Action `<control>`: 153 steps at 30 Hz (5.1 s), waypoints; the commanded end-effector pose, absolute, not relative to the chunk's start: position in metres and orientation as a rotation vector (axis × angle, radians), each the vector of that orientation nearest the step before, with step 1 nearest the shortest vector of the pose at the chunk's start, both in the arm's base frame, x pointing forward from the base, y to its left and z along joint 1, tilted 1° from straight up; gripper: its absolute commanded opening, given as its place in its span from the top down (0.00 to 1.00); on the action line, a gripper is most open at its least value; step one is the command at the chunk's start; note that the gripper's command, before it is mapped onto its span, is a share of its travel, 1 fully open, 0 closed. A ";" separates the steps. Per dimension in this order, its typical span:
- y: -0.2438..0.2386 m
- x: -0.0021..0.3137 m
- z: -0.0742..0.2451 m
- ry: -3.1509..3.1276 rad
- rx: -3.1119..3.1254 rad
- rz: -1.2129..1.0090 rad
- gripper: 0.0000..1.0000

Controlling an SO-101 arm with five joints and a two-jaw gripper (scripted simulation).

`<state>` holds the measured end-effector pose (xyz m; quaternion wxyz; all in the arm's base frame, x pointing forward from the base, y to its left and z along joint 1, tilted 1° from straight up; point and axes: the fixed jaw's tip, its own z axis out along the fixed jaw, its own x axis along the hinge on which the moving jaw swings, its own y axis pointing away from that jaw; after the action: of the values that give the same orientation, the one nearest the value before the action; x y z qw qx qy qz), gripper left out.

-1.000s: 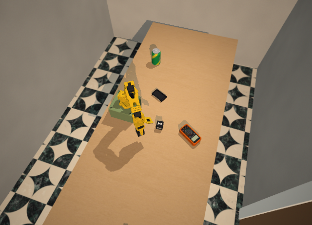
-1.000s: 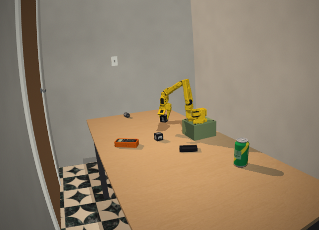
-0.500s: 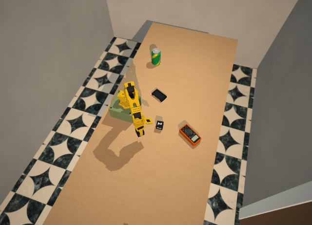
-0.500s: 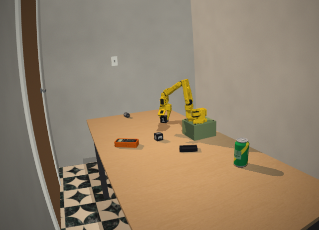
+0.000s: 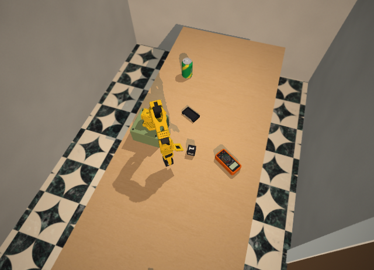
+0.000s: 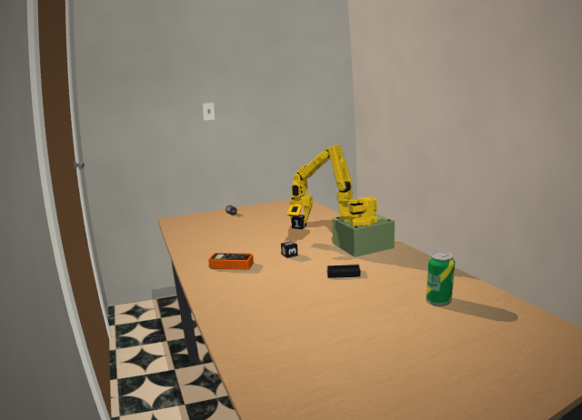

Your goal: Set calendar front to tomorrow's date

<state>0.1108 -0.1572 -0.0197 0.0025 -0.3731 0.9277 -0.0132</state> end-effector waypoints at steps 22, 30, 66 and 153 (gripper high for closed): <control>-0.152 0.103 -0.034 2.925 -1.156 0.026 1.00; -0.152 0.103 -0.036 2.925 -1.156 0.026 1.00; -0.152 0.103 -0.049 2.925 -1.156 0.026 1.00; -0.151 0.103 -0.070 2.925 -1.156 0.026 0.74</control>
<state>0.1033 -0.1506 -0.0676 -0.0028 -0.3677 0.9299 0.0086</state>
